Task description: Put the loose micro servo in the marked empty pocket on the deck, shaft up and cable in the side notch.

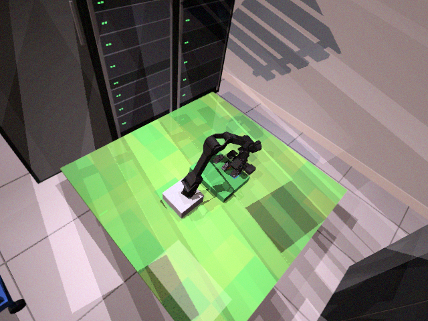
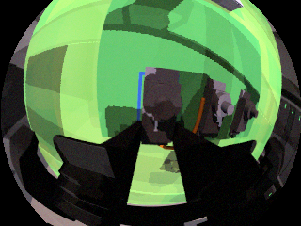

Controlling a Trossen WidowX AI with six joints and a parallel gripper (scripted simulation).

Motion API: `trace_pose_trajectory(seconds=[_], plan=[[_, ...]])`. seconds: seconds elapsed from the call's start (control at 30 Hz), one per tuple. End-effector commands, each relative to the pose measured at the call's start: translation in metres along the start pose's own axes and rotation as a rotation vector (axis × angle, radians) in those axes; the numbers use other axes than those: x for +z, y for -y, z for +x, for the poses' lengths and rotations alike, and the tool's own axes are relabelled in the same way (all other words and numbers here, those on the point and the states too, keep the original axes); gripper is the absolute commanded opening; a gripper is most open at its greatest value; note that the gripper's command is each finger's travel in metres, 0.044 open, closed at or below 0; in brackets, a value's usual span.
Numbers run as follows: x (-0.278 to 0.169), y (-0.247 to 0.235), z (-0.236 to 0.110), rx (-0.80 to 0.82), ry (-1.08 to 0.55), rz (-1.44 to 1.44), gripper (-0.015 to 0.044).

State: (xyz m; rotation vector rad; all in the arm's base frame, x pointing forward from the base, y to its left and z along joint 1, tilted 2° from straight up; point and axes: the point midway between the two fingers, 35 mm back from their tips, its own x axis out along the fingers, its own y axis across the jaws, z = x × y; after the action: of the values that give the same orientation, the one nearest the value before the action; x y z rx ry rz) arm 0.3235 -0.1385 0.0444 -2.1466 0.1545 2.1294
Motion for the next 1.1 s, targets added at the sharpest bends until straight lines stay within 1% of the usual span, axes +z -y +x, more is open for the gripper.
trace_pose_trajectory(seconds=[0.0, 0.57, 0.8, 0.87, 0.93, 1.0, 1.07], plan=[[0.000, 0.000, 0.003, -0.001, -0.002, 0.002, 0.0000], [0.000, 0.000, 0.022, -0.001, -0.002, 0.002, 0.0000], [0.000, 0.000, 0.020, -0.001, -0.002, 0.002, 0.0184], [0.000, 0.000, 0.018, -0.001, -0.002, 0.002, 0.0187], [0.000, 0.000, 0.007, -0.001, -0.002, 0.002, 0.0187], [0.002, 0.000, -0.012, -0.001, -0.001, 0.002, 0.0187], [0.004, 0.001, -0.015, -0.001, -0.001, 0.002, 0.0187]])
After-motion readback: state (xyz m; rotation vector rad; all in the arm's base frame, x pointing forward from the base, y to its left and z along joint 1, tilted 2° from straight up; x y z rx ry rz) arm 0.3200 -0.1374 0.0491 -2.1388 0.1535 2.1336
